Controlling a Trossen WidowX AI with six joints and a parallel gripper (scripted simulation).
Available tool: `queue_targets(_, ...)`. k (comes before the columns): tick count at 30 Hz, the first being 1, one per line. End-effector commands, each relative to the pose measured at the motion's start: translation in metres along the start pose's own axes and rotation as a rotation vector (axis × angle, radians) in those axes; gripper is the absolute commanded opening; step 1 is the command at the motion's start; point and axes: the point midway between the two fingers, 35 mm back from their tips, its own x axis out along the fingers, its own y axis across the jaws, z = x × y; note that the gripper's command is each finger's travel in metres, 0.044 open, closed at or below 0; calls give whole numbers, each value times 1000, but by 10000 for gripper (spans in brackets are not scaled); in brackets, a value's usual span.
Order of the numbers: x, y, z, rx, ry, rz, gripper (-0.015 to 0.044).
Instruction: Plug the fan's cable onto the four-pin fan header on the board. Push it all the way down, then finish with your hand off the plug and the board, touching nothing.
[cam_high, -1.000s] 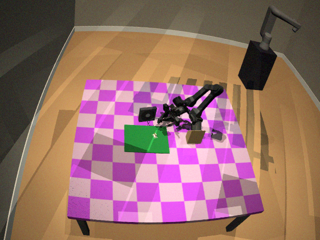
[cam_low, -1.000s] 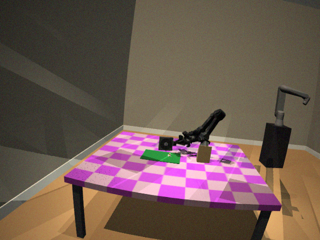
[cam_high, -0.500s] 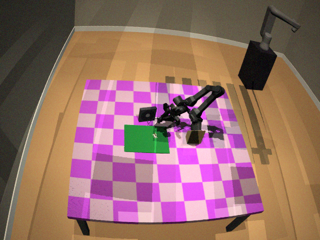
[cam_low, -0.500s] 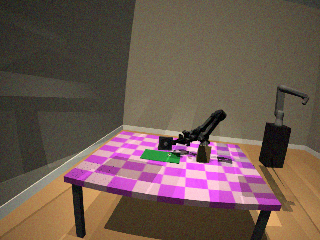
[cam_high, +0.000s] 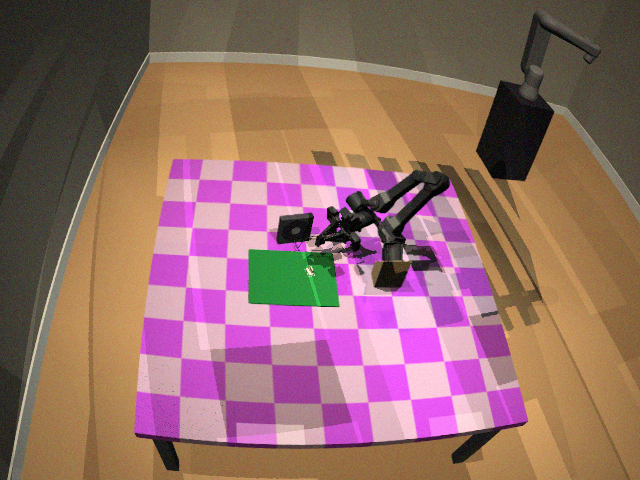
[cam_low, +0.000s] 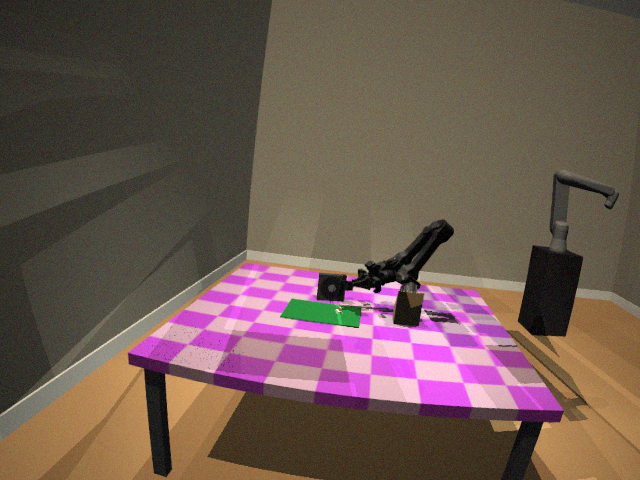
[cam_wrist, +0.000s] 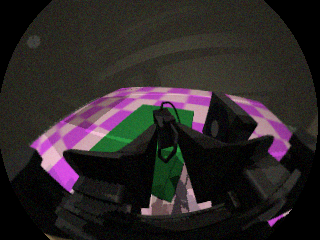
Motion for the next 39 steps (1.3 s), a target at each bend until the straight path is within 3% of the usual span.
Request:
queue_targets(1,0,-1,-2,-7,-6,-1,0)
queue_targets(39,2,-3,-37,-8,-5,0,0)
